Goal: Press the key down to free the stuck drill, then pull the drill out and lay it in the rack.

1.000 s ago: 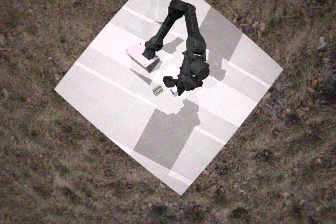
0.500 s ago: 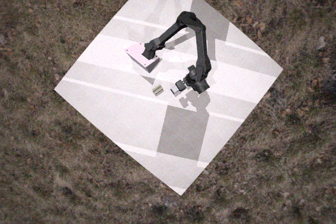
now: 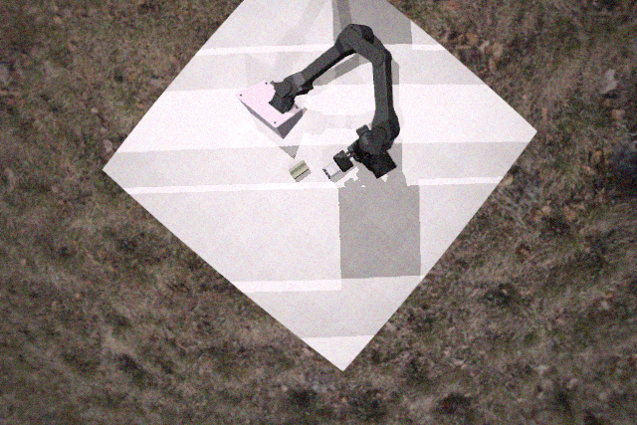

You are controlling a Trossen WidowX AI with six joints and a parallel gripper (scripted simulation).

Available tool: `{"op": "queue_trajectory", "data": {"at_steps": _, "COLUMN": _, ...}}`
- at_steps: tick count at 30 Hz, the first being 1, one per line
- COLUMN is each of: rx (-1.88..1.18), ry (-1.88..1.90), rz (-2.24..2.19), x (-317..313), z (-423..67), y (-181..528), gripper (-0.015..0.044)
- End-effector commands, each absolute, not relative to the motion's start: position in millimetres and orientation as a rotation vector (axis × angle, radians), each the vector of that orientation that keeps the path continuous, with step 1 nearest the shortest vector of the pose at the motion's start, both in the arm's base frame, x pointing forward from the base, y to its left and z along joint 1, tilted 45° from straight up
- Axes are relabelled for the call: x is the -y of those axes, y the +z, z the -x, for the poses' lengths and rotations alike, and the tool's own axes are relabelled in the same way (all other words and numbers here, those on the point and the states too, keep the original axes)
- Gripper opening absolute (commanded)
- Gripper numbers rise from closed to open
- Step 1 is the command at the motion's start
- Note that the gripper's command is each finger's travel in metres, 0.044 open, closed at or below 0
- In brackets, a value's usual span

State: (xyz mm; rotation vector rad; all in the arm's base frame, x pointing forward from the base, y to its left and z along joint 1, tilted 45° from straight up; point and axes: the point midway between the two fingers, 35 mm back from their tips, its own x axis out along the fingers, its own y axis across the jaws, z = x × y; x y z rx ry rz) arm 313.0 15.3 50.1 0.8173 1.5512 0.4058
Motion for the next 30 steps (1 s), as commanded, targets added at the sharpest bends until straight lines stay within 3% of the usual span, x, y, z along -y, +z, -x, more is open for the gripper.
{"op": "queue_trajectory", "data": {"at_steps": 1, "rx": -1.556, "ry": 0.41, "rz": -0.828, "x": -21.8, "z": -311.9, "y": 46.0, "gripper": 0.0}}
{"op": "queue_trajectory", "data": {"at_steps": 30, "rx": -1.556, "ry": 0.411, "rz": -0.828, "x": -28.6, "z": -312.0, "y": 38.0, "gripper": 0.0}}
